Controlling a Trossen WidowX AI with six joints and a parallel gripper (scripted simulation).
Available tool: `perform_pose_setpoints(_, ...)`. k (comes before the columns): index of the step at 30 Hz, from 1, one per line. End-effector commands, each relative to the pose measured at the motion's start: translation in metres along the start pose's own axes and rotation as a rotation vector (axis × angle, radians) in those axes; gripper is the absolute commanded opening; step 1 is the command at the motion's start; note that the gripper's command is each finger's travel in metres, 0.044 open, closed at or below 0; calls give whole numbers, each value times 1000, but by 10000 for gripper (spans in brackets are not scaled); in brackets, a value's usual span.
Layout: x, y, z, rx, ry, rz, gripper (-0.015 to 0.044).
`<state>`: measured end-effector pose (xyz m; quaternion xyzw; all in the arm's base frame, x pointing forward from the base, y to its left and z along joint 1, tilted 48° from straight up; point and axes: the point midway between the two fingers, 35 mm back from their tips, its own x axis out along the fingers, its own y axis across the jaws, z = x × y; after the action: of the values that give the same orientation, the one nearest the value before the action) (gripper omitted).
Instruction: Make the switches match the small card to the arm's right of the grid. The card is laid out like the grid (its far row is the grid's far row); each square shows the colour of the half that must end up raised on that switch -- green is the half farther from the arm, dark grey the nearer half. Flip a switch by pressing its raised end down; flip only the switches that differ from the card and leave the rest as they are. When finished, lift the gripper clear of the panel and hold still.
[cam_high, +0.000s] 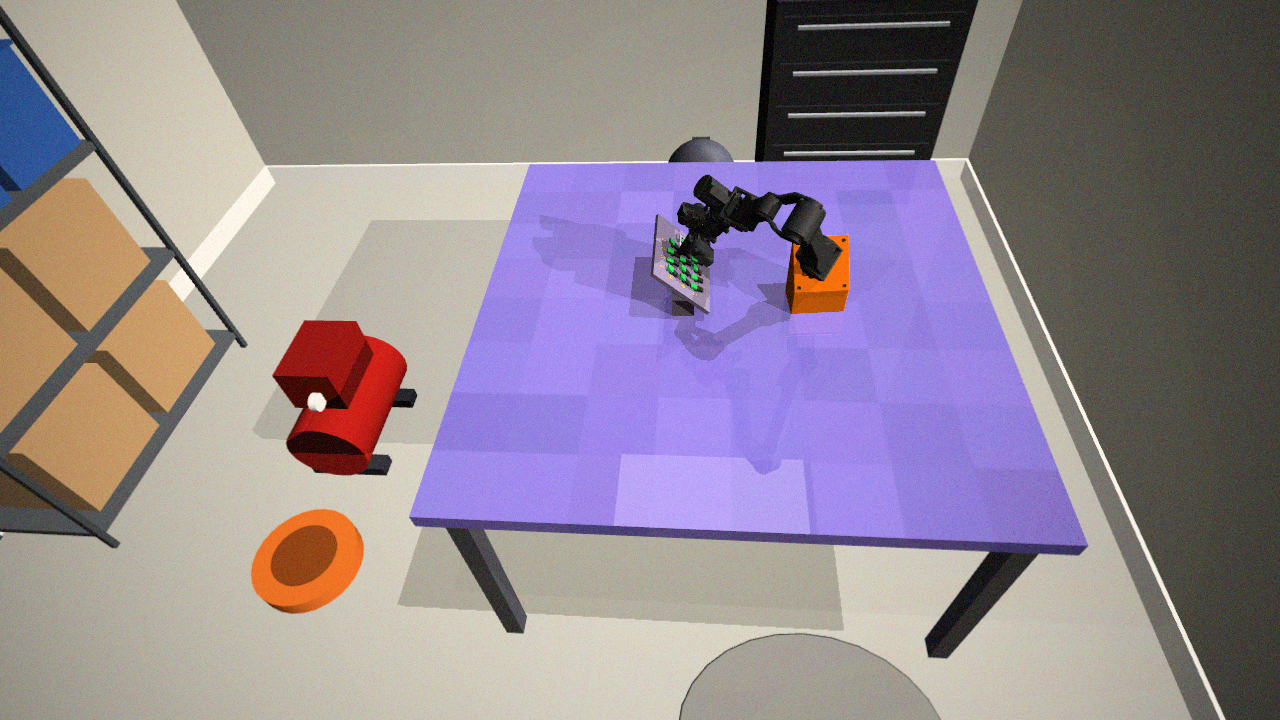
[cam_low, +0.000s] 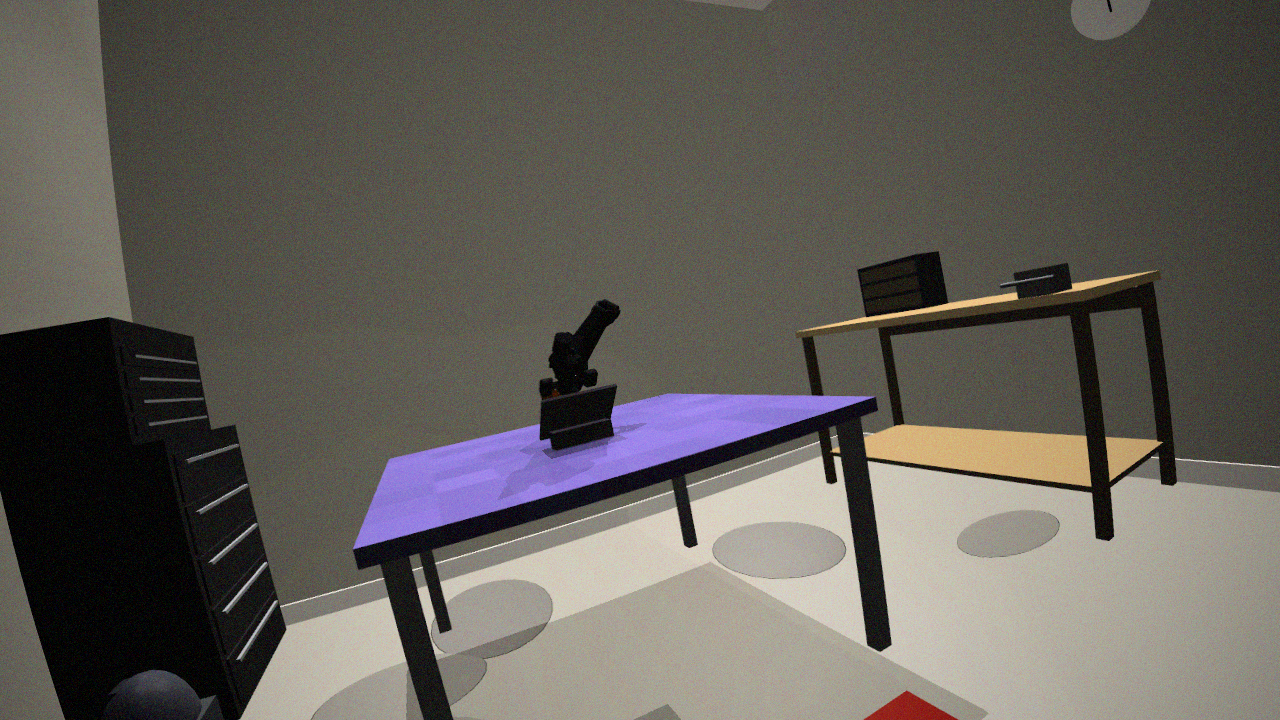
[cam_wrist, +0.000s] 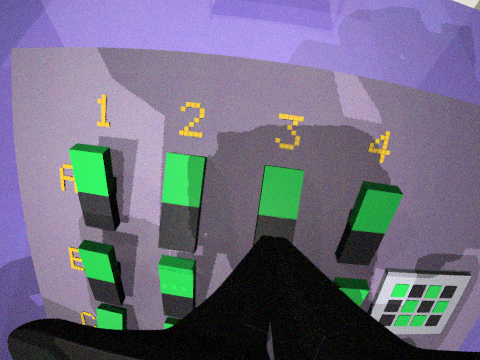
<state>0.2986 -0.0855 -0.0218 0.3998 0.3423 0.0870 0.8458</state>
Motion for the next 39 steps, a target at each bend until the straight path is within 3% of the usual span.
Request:
perform_pose_setpoints(1, 1, -1, 0, 3, -1, -3, 0)
perform_pose_setpoints(36, 5, 0, 0, 3, -1, -3, 0)
perform_pose_setpoints(39, -8, -3, 1, -1, 10, -8, 0)
